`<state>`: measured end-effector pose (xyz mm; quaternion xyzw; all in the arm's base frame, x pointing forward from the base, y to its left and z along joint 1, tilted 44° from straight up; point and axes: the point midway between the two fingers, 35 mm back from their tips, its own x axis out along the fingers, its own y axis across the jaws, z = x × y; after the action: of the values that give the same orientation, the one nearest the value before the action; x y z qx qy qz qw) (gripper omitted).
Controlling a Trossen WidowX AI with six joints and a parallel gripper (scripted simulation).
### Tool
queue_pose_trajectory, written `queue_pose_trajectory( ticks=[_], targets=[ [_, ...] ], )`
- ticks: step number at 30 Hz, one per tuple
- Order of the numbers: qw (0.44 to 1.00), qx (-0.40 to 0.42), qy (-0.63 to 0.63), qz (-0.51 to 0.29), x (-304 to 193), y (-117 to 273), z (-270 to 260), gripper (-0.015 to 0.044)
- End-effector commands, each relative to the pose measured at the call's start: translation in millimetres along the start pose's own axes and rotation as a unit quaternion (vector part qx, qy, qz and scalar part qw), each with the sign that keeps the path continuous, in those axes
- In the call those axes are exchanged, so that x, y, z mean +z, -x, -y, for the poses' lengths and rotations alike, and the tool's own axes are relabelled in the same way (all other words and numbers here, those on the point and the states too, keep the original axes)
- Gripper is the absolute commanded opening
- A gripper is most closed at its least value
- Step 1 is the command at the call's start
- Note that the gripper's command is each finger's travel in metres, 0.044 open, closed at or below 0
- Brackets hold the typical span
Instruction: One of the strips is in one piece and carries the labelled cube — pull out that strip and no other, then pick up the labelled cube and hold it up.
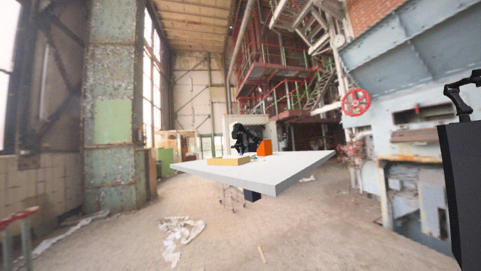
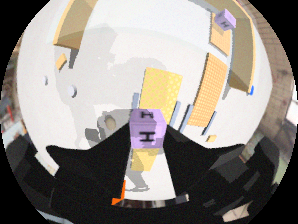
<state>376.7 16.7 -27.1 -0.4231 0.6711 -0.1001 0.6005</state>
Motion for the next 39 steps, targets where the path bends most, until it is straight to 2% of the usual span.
queue_pose_trajectory(
  ticks=[1,23,30,39],
  targets=[
    [1.000,0.002,-0.004,0.001,-9,7,-3,0.0000],
    [1.000,0.003,-0.002,0.000,-67,6,-27,0.0000],
    [1.000,0.004,-0.002,0.000,-67,41,-27,0.0000],
    [1.000,0.004,-0.002,0.000,-67,42,-27,0.0000]
  ],
)
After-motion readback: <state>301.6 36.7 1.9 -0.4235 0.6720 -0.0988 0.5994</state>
